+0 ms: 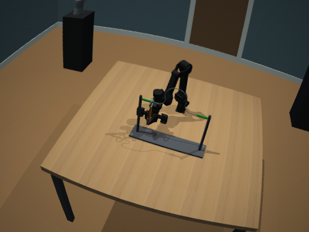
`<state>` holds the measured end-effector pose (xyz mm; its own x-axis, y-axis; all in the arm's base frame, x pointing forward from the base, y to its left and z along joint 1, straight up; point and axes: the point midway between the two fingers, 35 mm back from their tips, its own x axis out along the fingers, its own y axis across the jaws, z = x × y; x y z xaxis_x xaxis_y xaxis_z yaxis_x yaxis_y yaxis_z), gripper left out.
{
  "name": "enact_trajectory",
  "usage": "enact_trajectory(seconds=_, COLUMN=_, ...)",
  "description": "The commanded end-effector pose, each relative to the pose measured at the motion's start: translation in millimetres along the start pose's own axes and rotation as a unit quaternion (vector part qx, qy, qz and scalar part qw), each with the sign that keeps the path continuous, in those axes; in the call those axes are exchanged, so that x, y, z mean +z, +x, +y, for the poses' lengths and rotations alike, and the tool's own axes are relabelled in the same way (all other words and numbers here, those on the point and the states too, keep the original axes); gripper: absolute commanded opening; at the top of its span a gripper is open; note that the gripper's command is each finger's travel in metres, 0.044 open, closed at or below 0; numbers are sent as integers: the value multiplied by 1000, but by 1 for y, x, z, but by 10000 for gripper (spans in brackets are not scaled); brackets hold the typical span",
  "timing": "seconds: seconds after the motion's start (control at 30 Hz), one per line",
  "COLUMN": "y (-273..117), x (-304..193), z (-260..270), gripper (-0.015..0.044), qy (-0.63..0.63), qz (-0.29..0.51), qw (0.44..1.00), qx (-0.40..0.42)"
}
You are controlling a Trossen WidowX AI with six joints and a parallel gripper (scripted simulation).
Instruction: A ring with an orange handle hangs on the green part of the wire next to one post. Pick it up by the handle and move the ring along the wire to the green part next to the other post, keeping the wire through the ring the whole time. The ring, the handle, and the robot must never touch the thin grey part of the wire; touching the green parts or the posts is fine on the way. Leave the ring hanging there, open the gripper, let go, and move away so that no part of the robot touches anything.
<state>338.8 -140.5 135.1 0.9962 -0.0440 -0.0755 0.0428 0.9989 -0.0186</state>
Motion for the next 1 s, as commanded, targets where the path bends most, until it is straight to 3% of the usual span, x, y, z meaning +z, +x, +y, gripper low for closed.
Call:
enact_trajectory(seconds=0.0, y=-1, x=0, z=5, gripper=-150, qy=4, qz=0, qw=1000, qx=-2)
enact_trajectory(seconds=0.97, y=-1, x=2, z=52, gripper=-150, qy=75, qz=2, qw=997, qx=5)
